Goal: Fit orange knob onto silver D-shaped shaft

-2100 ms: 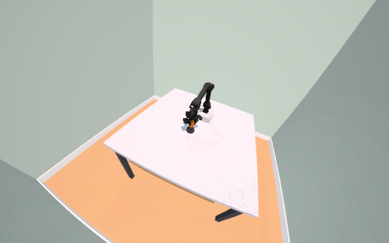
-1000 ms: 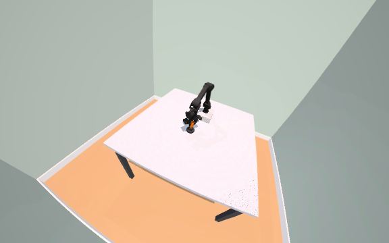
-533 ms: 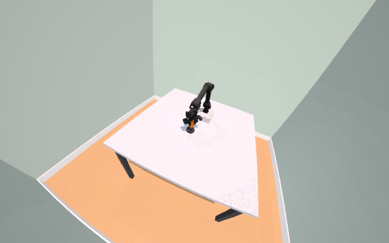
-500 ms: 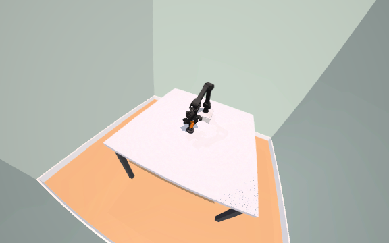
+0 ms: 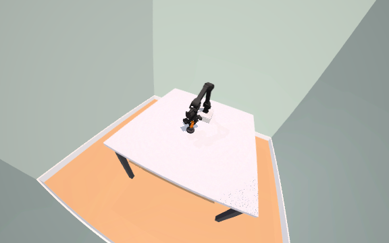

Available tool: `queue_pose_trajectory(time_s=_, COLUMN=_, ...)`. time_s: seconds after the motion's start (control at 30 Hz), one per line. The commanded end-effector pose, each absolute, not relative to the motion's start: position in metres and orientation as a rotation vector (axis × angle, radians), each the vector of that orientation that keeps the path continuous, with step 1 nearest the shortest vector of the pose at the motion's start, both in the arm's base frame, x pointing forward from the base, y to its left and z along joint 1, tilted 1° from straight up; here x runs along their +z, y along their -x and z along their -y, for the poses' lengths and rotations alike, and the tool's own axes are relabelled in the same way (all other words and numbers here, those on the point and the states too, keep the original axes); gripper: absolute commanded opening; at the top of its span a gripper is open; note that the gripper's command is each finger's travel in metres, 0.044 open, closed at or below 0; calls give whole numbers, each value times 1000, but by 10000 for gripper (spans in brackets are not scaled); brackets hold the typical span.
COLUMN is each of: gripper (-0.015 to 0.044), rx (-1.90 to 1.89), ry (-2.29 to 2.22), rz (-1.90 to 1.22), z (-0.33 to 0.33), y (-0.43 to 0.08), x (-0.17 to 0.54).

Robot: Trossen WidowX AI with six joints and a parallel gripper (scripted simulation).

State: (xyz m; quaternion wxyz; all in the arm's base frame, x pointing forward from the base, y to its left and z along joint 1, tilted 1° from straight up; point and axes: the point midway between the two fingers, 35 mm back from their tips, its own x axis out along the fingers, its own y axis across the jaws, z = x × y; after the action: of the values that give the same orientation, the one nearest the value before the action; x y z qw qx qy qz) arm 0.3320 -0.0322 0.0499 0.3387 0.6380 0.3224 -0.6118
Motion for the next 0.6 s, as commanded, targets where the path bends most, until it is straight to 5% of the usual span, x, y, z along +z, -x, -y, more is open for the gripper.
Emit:
queue_pose_trajectory(time_s=0.0, gripper=0, rx=-1601, ry=-1679, rz=-828, z=32, y=-333, x=57)
queue_pose_trajectory(time_s=0.57, gripper=0, rx=-1635, ry=-1715, rz=-792, z=32, y=-335, x=51)
